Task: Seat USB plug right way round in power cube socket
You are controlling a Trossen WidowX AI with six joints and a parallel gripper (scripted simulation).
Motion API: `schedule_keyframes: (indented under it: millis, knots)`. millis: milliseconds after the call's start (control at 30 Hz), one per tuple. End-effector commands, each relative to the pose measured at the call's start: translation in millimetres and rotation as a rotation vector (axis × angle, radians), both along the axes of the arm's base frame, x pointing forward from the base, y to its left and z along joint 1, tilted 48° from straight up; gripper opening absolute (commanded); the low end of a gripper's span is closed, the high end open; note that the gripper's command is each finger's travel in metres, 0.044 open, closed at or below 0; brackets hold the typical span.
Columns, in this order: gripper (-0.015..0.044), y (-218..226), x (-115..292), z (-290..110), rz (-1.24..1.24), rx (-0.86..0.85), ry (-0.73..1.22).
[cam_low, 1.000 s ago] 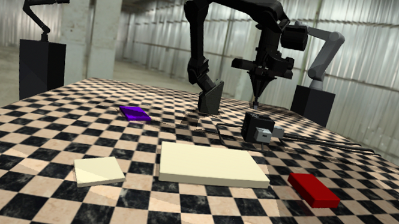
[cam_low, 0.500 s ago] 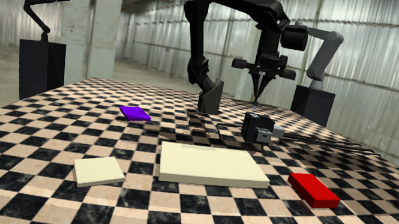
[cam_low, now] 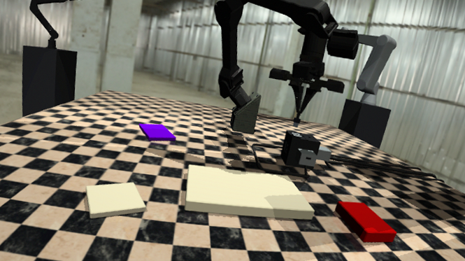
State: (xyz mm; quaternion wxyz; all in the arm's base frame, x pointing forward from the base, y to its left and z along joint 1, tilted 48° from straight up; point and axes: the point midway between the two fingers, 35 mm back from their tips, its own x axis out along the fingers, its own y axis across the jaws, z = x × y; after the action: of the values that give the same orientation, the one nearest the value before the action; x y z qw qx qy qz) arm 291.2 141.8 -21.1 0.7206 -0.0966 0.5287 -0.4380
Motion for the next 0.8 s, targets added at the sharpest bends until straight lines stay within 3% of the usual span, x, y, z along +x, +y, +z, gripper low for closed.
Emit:
schedule_keyframes:
  millis: [0,767]
  knots:
    - [0.0000,0.0,-0.1,-0.1,-0.080,0.007,-0.086]
    - [0.0000,0.0,-0.1,-0.2,-0.488,0.041,-0.527]
